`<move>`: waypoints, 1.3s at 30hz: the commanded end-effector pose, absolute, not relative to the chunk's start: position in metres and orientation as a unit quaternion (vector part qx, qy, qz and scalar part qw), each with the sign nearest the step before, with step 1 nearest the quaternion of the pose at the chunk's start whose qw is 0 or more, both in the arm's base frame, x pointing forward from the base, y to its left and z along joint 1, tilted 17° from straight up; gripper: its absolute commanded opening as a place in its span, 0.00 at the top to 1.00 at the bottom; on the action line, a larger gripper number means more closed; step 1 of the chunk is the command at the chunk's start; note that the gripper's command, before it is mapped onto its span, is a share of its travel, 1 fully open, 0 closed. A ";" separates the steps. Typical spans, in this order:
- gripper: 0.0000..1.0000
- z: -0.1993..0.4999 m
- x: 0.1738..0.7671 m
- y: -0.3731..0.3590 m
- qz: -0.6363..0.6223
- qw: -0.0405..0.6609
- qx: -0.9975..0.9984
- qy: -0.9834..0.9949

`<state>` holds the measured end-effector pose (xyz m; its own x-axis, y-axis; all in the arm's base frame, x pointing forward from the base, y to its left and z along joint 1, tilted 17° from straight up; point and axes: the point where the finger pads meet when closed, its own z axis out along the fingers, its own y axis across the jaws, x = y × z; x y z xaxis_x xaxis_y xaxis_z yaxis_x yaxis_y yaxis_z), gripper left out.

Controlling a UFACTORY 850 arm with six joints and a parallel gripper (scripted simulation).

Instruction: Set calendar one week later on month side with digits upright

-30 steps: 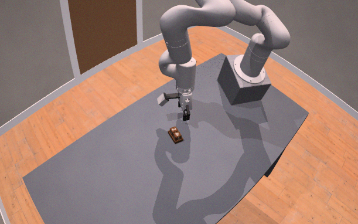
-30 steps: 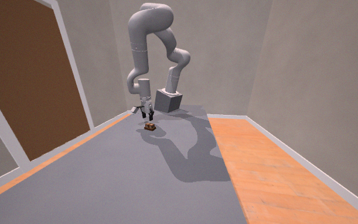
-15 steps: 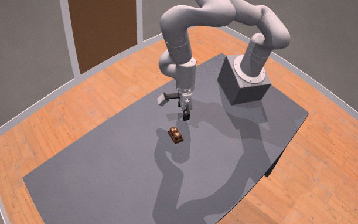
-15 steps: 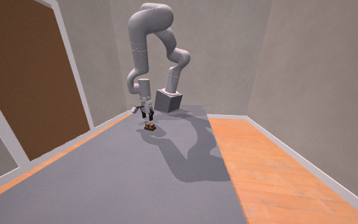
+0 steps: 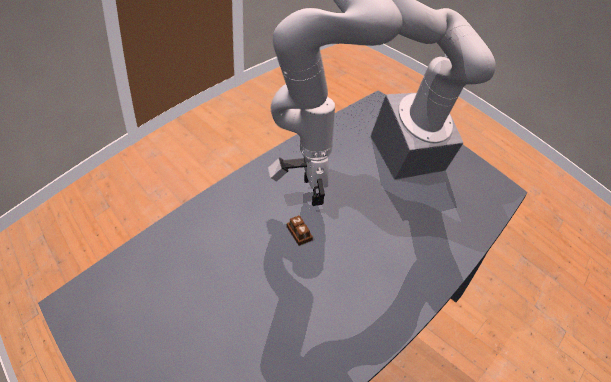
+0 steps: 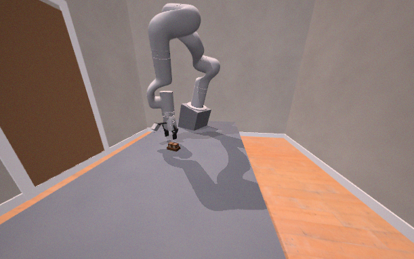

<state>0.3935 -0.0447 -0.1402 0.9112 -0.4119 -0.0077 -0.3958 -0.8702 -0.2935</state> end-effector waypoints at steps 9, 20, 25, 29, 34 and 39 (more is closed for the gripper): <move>0.00 -0.110 0.391 -0.054 -0.028 0.146 -0.967 0.209; 0.00 -0.084 0.387 -0.061 -0.028 0.146 -0.967 0.209; 0.00 -0.083 0.387 -0.061 -0.028 0.146 -0.967 0.209; 0.00 -0.083 0.387 -0.061 -0.028 0.146 -0.967 0.209; 0.00 -0.083 0.387 -0.061 -0.028 0.146 -0.967 0.208; 0.00 -0.081 0.394 -0.058 -0.036 0.146 -0.976 0.158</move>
